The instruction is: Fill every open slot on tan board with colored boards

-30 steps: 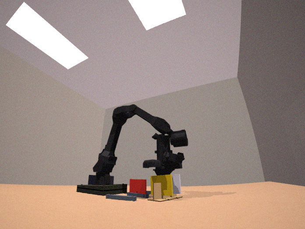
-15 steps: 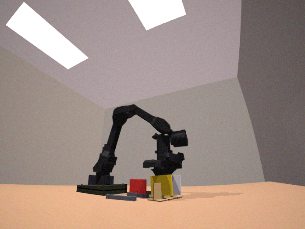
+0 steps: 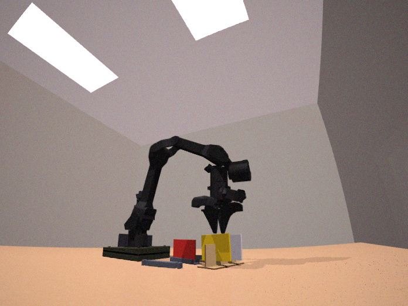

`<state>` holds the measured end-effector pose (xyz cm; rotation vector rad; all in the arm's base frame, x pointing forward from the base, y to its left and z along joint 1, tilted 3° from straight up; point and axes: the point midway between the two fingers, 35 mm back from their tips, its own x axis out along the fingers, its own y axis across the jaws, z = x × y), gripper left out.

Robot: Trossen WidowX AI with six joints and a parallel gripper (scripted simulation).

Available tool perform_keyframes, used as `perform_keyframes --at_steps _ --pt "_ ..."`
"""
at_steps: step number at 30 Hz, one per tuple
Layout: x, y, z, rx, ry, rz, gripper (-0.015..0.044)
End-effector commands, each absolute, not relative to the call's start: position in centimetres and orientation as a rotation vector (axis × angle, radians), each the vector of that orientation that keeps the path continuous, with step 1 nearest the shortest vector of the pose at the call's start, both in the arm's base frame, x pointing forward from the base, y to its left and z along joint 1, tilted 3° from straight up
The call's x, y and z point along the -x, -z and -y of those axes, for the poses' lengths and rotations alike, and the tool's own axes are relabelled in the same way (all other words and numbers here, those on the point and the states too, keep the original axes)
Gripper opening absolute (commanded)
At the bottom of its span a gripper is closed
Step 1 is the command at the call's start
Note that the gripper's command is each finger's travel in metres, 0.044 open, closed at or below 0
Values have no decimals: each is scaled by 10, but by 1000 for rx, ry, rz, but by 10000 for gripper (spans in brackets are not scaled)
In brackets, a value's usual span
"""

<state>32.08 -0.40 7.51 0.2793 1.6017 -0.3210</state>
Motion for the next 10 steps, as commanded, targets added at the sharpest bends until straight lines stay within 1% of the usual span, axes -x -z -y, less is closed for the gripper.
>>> perform_keyframes --at_steps 1,10 --pt "-323 -106 3 -289 320 -1574 165" --pt "-325 -106 4 -289 320 -1574 165"
